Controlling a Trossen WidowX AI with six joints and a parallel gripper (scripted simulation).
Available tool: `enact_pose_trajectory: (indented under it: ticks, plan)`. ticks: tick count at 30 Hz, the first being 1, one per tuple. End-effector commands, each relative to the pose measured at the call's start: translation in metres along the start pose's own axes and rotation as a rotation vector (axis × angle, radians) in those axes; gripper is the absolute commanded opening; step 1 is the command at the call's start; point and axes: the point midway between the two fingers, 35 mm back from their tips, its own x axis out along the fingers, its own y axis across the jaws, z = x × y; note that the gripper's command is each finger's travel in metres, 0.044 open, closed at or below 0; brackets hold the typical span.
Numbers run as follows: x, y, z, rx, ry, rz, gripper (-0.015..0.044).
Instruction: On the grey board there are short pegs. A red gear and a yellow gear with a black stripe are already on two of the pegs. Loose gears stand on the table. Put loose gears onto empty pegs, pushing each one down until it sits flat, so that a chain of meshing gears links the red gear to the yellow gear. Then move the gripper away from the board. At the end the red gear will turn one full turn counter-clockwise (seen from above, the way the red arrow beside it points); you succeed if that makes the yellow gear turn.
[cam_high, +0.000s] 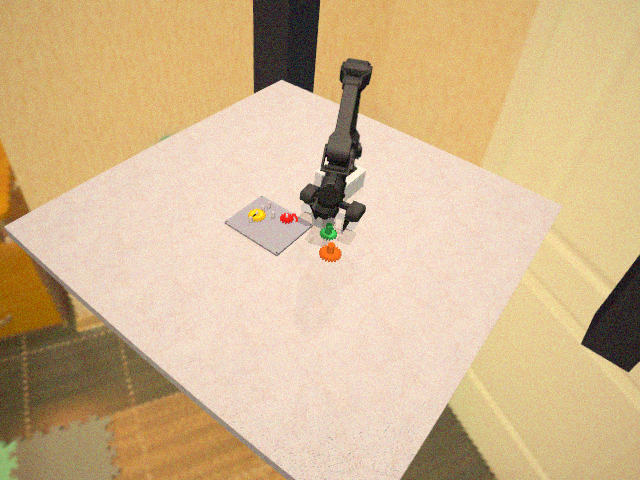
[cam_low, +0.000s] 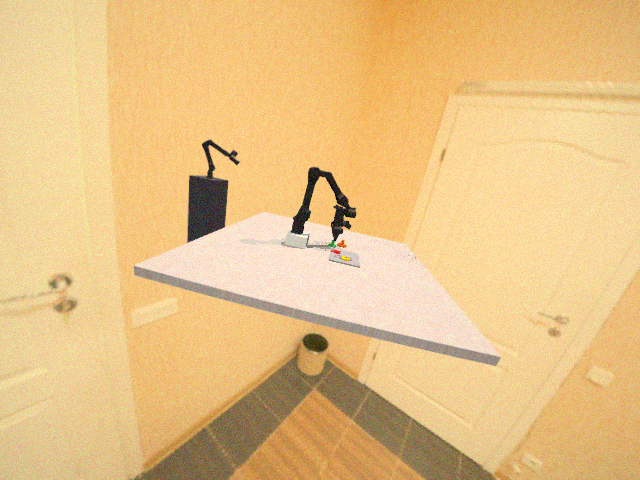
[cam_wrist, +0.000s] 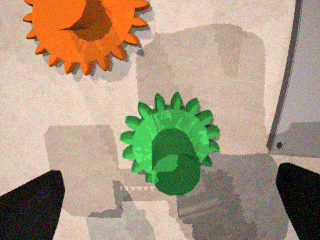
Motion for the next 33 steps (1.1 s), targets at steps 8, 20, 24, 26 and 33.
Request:
enact_pose_trajectory:
  ticks: [8,20,24,26,33]
  plan:
    - [0.019,-0.001,-0.002,0.005,0.007,-0.006,0.0440]
    - [0.019,-0.001,-0.002,0.005,0.007,-0.006,0.0282]
    - [0.019,-0.001,-0.002,0.005,0.007,-0.006,0.0177]
    - [0.019,-0.001,-0.002,0.005,0.007,-0.006,0.0125]
    - [0.019,-0.001,-0.002,0.005,0.007,-0.006,0.0020]
